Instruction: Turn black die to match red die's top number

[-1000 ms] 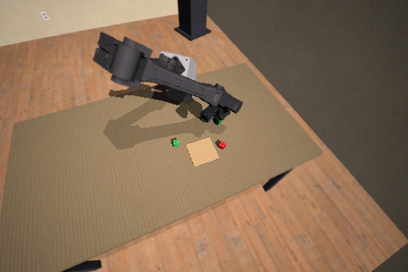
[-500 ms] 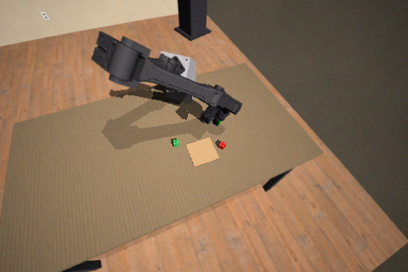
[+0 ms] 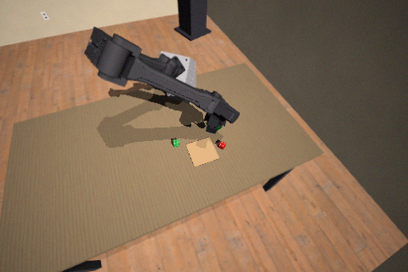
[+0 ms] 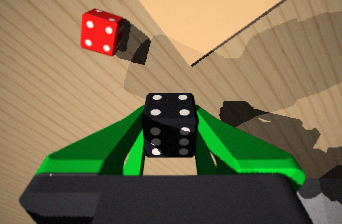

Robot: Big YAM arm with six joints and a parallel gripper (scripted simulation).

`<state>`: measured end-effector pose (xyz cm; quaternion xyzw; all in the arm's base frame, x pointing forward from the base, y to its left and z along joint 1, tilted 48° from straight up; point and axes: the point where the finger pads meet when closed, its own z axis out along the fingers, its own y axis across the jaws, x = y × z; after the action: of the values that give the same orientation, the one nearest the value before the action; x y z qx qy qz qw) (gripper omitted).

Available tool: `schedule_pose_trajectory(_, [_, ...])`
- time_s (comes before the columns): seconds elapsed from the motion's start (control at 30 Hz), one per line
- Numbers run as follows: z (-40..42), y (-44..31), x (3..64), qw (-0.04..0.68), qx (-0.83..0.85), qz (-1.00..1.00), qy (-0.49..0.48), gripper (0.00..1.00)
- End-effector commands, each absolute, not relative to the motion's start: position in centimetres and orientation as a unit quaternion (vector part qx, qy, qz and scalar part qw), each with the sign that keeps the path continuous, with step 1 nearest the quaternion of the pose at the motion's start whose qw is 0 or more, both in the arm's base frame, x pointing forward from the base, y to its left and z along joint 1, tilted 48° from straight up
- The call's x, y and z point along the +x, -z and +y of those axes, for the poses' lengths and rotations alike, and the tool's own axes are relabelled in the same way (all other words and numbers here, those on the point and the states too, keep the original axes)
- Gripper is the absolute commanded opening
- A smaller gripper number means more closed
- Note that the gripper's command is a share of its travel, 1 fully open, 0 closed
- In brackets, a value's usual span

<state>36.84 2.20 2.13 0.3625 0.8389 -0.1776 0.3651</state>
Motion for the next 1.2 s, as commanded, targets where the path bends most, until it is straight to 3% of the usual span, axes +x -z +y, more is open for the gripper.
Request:
schedule_pose_trajectory(0.0, [1.8, -4.0, 38.4, 0.355, 0.277, 0.870, 0.199, 0.26])
schedule_pose_trajectory(1.17, [-4.0, -9.9, 40.4, 0.216, -0.179, 0.893, 0.352, 0.26])
